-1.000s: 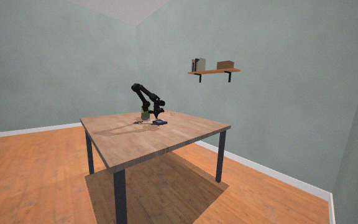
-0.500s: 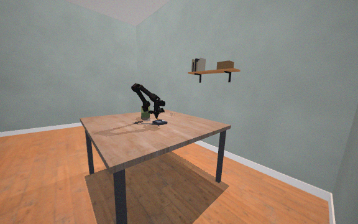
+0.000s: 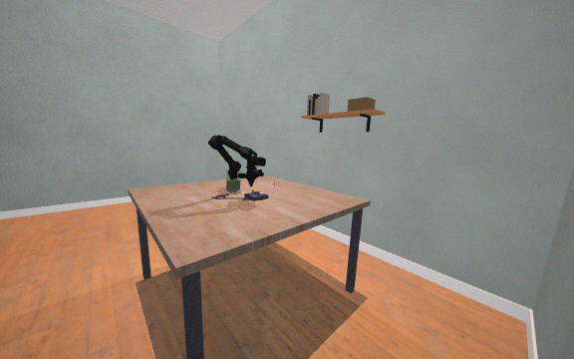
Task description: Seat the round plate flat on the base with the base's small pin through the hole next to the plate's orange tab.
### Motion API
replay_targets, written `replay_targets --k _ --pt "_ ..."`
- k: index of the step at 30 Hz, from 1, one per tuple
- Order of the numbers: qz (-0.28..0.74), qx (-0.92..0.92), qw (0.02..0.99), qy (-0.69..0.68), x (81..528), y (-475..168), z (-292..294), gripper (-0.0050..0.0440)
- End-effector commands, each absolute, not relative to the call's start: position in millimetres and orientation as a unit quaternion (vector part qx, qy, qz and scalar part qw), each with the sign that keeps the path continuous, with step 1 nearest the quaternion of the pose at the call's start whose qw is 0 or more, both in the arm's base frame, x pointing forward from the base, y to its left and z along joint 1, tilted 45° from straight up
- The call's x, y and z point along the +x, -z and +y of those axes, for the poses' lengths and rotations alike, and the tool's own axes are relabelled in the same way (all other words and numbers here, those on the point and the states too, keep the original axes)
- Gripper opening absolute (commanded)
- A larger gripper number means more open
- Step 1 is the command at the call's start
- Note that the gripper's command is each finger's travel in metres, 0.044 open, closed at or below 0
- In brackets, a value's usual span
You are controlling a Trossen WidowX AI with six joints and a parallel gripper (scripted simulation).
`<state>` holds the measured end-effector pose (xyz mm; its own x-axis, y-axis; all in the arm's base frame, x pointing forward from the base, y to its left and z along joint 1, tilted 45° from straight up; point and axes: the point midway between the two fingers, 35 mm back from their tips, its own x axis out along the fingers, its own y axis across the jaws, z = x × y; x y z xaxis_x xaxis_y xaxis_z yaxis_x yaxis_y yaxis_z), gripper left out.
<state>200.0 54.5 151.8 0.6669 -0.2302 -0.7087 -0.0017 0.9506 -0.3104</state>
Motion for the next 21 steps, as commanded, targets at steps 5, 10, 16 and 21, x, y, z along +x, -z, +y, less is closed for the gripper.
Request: replay_targets --k 5,10,16,21 --pt "0.398 -0.139 0.905 0.063 195.3 -161.4 57.7 -0.0050" --pt "0.398 -0.140 0.904 0.062 196.7 -159.1 57.0 -0.0050" --pt "0.398 -0.140 0.904 0.062 196.7 -159.1 57.0 -0.0050" --pt "0.398 -0.140 0.904 0.062 196.7 -159.1 57.0 -0.0050"
